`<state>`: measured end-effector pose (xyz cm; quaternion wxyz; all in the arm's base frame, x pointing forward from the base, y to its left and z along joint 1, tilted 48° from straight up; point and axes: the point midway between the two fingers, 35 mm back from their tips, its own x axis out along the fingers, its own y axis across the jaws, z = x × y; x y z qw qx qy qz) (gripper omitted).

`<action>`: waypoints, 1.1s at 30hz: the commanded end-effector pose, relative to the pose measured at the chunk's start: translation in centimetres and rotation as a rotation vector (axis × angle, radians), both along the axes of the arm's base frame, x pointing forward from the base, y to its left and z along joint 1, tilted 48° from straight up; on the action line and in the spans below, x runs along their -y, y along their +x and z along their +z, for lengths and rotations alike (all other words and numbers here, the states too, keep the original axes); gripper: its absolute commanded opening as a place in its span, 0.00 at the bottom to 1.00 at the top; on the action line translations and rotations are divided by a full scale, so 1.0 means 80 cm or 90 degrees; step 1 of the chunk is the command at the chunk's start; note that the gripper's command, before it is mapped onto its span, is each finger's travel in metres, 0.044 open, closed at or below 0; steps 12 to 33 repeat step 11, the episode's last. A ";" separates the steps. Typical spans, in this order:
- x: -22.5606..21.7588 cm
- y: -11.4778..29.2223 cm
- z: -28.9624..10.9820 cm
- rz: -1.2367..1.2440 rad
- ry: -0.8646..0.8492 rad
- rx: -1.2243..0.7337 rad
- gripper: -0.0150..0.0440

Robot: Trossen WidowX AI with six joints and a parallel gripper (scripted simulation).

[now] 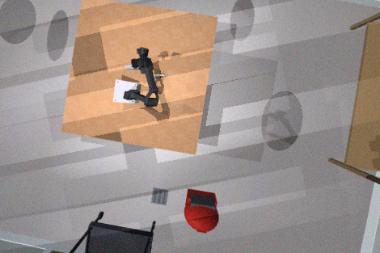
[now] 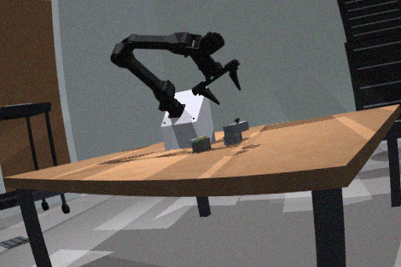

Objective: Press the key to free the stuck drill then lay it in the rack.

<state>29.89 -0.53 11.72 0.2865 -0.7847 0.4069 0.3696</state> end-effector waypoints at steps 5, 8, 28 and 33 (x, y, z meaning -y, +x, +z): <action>-0.172 -0.028 -0.044 0.153 0.167 -0.033 1.00; -0.227 -0.056 -0.059 0.218 0.204 -0.052 1.00; -0.271 -0.088 -0.071 0.277 0.232 -0.072 1.00; -0.271 -0.088 -0.071 0.277 0.232 -0.072 1.00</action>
